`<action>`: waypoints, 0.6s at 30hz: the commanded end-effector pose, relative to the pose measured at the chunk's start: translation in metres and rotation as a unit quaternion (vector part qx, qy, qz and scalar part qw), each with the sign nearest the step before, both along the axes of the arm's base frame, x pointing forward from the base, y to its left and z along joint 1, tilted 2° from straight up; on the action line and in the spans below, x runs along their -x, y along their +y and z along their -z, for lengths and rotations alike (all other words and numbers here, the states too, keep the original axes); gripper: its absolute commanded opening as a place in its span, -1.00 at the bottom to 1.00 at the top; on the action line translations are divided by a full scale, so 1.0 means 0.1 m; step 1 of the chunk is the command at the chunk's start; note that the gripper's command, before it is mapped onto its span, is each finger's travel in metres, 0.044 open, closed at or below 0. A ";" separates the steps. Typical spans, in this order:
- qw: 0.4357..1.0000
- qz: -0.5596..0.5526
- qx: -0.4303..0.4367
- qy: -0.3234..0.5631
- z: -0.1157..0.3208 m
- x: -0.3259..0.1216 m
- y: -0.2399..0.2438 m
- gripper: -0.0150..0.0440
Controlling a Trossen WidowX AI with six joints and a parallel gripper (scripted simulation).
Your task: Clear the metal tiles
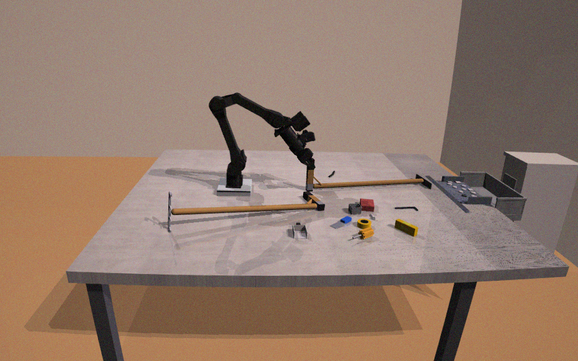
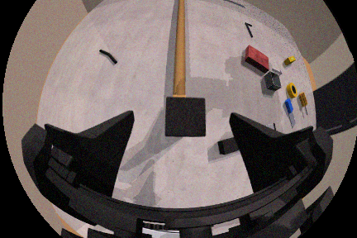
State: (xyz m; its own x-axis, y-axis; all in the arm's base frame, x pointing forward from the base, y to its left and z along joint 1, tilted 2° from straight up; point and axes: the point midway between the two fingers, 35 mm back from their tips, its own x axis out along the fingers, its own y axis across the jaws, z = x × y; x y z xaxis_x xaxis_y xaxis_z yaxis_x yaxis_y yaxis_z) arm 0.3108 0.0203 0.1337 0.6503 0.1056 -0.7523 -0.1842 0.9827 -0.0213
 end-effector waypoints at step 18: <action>1.000 0.002 0.000 0.005 0.30 -0.18 0.03 1.00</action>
